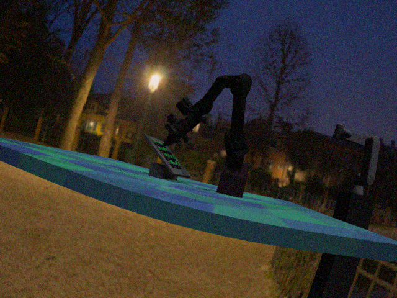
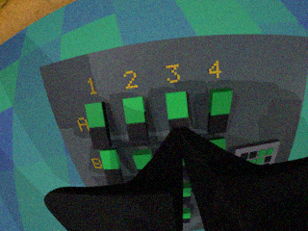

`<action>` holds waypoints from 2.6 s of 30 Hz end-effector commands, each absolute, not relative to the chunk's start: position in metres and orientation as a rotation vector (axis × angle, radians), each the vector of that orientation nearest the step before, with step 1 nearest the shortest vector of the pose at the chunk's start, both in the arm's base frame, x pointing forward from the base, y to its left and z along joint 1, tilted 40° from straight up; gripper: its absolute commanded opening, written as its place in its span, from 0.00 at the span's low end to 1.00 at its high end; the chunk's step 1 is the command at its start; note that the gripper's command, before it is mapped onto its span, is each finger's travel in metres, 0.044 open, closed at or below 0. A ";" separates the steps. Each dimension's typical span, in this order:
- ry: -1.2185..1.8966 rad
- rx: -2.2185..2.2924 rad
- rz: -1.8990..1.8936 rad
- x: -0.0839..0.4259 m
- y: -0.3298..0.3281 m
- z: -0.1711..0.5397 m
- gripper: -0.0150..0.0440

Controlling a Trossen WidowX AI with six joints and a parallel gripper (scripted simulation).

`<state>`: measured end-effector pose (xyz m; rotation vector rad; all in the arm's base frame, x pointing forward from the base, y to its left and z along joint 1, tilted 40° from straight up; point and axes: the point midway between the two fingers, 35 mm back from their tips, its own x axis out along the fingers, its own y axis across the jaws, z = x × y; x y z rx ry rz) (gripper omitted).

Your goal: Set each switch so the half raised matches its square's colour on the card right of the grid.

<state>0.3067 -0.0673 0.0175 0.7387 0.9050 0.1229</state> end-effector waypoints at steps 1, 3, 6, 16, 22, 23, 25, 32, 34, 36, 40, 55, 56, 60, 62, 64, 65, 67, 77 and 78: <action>0.906 0.741 0.118 0.307 -0.067 0.017 0.25; 0.906 0.741 0.118 0.307 -0.067 0.016 0.25; 0.906 0.741 0.118 0.307 -0.067 0.016 0.25; 0.906 0.741 0.118 0.308 -0.067 0.015 0.25; 0.906 0.741 0.118 0.309 -0.066 0.015 0.25; 0.906 0.741 0.118 0.309 -0.066 0.015 0.25; 0.906 0.741 0.118 0.309 -0.066 0.014 0.25; 0.906 0.738 0.123 0.308 -0.067 0.016 0.25; 0.917 0.736 0.122 0.299 -0.076 0.026 0.25; 0.929 0.737 0.123 0.283 -0.087 0.044 0.25; 0.934 0.740 0.127 0.270 -0.093 0.058 0.25; 0.942 0.740 0.128 0.222 -0.081 0.011 0.25; 0.949 0.740 0.131 0.228 -0.077 0.005 0.25; 0.959 0.740 0.137 0.239 -0.069 -0.007 0.25; 0.959 0.740 0.137 0.239 -0.069 -0.007 0.25; 0.959 0.740 0.137 0.239 -0.069 -0.007 0.25; 0.959 0.740 0.137 0.241 -0.068 -0.009 0.25; 0.958 0.741 0.137 0.244 -0.065 -0.013 0.25; 0.958 0.741 0.137 0.251 -0.061 -0.020 0.25; 0.958 0.741 0.137 0.252 -0.060 -0.022 0.25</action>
